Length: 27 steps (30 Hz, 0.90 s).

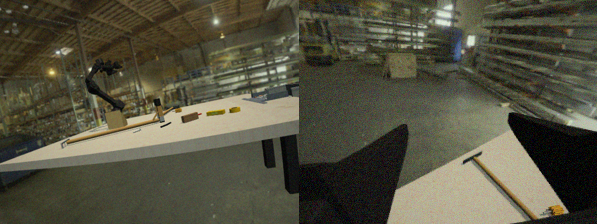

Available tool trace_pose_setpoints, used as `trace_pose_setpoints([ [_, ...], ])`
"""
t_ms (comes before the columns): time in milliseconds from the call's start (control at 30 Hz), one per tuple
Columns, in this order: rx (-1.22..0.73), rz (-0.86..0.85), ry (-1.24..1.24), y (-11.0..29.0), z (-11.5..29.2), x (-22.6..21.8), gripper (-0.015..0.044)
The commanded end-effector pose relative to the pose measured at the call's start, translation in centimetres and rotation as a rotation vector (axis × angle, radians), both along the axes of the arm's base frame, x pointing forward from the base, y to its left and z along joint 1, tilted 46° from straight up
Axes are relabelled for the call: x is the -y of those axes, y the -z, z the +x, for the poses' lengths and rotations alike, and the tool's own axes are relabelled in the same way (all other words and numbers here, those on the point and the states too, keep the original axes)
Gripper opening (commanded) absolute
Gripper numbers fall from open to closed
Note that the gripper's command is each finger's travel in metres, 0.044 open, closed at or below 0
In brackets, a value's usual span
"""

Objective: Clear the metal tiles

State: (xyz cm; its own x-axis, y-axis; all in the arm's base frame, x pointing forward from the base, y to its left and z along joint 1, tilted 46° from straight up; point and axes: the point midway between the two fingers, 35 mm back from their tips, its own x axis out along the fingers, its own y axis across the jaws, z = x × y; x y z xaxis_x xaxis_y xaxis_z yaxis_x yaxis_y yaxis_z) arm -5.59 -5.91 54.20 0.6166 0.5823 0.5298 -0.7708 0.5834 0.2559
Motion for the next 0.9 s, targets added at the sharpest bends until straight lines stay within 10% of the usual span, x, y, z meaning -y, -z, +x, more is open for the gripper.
trace_pose_setpoints([
  [0,0.025,0.008,0.004,-0.8,-0.7,-0.6,0.0440],
  [867,0.200,-0.012,0.066,-5.5,-4.1,-6.2,0.0440],
])
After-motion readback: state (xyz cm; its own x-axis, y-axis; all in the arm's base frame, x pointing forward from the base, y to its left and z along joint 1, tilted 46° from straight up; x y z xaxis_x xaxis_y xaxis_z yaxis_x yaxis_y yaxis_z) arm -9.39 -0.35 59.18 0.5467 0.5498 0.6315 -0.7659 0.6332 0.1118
